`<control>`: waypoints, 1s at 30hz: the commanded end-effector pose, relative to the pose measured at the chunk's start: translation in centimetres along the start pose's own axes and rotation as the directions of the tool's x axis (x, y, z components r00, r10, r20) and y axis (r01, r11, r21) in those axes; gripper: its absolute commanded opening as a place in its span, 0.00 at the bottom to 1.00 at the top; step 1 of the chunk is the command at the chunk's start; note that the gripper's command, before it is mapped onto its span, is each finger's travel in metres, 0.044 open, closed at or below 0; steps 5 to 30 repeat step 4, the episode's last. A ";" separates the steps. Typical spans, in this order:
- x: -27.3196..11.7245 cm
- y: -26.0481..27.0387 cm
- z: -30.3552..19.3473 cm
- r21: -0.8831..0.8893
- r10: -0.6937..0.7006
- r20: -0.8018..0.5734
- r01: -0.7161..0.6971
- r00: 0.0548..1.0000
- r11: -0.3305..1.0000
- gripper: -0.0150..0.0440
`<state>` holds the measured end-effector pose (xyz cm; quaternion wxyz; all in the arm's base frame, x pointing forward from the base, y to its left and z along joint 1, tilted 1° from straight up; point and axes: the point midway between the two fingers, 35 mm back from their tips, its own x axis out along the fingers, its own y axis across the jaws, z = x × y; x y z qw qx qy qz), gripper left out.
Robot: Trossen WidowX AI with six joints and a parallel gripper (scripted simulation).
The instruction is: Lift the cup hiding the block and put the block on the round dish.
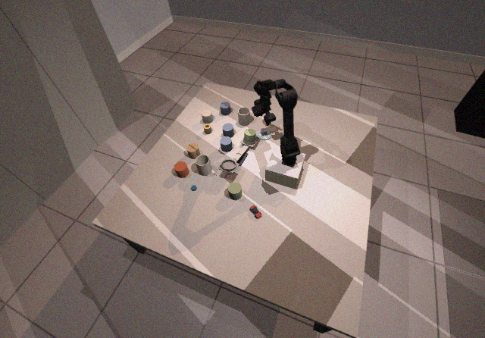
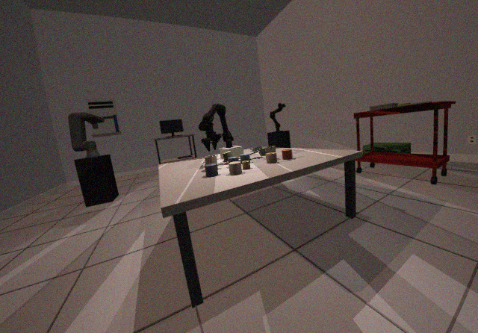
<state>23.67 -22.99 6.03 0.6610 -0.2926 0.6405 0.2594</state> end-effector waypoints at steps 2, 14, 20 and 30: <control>-0.3 0.2 0.0 -0.001 0.005 0.000 -0.005 1.000 1.000 1.00; -0.3 0.2 0.0 -0.001 0.005 0.000 -0.005 1.000 1.000 1.00; -0.3 0.2 0.0 -0.001 0.005 0.000 -0.005 1.000 1.000 1.00; -0.3 0.2 0.0 -0.001 0.005 0.000 -0.005 1.000 1.000 1.00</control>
